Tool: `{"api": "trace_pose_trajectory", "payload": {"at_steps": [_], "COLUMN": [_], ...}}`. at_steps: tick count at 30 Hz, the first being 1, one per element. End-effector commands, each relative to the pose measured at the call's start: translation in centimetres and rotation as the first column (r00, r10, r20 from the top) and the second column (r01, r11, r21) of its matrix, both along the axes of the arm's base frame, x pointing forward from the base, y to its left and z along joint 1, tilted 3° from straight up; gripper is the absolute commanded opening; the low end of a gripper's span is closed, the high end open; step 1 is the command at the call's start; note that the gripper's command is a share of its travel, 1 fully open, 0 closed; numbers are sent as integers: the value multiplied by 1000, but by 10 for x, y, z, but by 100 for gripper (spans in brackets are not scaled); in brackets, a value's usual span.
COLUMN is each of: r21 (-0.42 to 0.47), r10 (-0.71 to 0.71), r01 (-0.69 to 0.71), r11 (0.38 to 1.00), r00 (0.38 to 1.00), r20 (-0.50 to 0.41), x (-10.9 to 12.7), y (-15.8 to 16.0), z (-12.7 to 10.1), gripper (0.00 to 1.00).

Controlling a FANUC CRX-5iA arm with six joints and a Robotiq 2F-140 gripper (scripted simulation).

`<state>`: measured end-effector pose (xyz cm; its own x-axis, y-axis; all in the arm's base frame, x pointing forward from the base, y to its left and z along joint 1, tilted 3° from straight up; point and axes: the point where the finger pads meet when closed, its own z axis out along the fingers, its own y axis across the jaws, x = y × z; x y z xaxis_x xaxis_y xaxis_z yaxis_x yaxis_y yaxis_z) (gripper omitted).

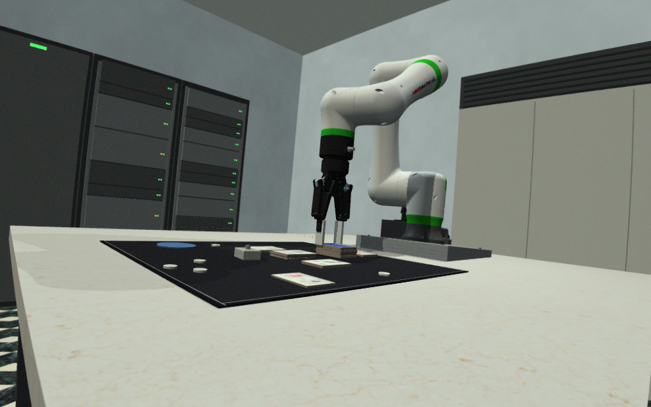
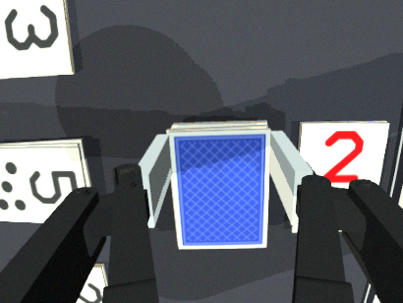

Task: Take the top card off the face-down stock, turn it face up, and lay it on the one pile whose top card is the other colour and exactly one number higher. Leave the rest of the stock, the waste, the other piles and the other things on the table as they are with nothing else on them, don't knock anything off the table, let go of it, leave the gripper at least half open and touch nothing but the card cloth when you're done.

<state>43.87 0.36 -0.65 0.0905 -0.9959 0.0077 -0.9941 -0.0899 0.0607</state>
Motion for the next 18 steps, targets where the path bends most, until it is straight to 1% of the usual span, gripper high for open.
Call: {"api": "trace_pose_trajectory", "payload": {"at_steps": [1,14,15,18], "r21": [0,0,0,0], "r10": [0,0,0,0], "r01": [0,0,0,0], "r11": [1000,1000,1000,1000], "r00": [1000,1000,1000,1000], "r20": [0,0,0,0], "x": [0,0,0,0], "y": [0,0,0,0], "z": [0,0,0,0], "gripper": [43,42,41,41]}}
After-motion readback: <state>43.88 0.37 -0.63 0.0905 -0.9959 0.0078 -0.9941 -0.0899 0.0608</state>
